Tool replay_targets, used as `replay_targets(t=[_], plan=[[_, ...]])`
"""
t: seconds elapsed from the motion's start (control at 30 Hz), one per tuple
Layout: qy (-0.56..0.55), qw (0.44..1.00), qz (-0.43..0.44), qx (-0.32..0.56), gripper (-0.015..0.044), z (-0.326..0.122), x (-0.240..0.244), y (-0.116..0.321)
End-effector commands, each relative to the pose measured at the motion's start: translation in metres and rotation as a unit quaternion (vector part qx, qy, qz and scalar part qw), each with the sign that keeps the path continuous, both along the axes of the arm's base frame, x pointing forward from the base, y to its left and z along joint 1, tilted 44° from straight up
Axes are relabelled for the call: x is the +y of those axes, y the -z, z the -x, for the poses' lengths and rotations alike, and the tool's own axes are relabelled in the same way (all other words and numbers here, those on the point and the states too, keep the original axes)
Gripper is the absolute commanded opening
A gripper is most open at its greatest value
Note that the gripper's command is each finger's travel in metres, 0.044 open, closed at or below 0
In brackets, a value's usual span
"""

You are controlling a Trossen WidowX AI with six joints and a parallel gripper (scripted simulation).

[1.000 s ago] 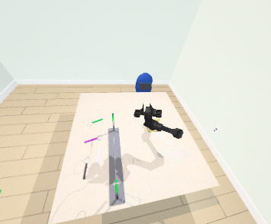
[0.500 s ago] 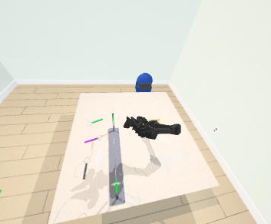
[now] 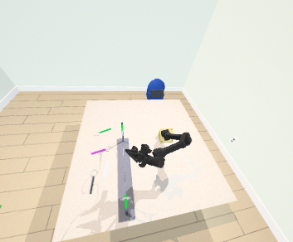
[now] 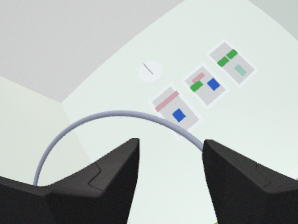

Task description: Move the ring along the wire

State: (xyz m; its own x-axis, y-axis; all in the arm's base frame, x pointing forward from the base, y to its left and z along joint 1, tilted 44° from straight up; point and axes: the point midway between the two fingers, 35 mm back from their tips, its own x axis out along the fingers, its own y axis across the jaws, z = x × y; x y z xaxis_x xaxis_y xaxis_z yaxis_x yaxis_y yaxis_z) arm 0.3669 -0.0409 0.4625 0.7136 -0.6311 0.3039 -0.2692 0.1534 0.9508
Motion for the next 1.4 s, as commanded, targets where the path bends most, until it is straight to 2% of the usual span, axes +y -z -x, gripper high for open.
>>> replay_targets(t=[0.0,0.4,0.83,1.07,1.37], plan=[[-0.03,0.998,0.028,0.055,0.016,-0.019,0.045,0.005],[-0.123,0.968,0.123,0.181,0.016,-0.036,0.196,0.032],[-0.185,0.899,0.28,0.281,0.016,0.01,0.345,0.065],[-0.189,0.89,0.298,0.288,0.016,0.017,0.358,0.068],[-0.188,0.89,0.3,0.286,0.016,-0.023,0.316,0.032]])
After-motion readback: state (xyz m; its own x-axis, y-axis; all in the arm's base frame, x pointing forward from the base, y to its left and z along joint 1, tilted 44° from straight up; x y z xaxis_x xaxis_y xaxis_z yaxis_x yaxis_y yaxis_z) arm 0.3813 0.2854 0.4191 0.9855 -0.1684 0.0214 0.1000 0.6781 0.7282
